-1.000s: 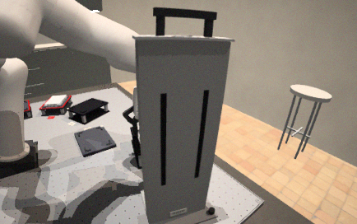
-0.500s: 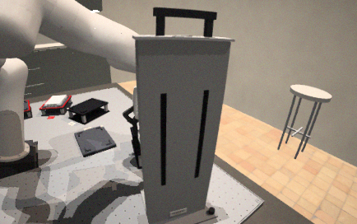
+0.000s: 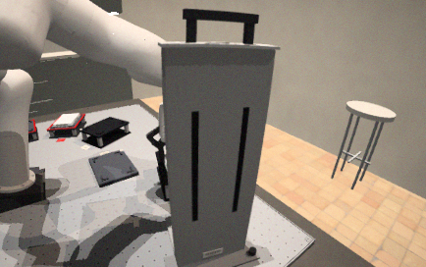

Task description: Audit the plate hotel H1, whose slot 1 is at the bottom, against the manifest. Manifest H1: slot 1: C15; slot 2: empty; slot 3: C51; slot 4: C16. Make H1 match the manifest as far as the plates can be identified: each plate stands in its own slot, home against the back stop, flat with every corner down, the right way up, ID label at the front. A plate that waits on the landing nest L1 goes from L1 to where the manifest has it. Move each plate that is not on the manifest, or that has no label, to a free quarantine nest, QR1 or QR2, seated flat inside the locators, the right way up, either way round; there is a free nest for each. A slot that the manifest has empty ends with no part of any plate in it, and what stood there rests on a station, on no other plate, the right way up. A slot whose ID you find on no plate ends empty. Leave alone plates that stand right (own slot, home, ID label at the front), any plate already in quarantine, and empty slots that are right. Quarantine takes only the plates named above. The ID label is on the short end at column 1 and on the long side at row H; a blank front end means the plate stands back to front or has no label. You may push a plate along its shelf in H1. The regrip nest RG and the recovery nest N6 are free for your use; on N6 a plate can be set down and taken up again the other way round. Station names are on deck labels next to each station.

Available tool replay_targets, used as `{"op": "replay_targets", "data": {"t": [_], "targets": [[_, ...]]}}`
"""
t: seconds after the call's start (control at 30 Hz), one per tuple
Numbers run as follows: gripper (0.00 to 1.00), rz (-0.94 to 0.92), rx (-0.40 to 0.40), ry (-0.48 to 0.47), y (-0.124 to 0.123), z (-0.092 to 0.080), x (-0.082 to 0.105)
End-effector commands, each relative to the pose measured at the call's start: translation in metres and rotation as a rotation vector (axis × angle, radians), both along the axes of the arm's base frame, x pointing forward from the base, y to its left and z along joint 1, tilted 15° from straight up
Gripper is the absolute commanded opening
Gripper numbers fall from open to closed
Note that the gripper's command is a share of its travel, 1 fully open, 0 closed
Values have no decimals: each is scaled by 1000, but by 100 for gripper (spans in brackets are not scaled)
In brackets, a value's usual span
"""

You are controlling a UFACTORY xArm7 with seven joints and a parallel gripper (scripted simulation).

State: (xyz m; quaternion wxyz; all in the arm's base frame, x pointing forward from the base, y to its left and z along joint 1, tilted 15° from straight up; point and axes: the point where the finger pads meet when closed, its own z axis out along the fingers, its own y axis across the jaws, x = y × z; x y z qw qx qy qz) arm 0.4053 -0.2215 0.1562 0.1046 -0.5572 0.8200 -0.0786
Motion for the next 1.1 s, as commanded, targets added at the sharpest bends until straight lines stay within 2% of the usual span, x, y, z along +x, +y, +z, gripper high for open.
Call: {"op": "replay_targets", "data": {"t": [0.0,1.07], "targets": [[100,0,-2,-3,0,1,1],[100,0,-2,-3,0,47,-11]]}}
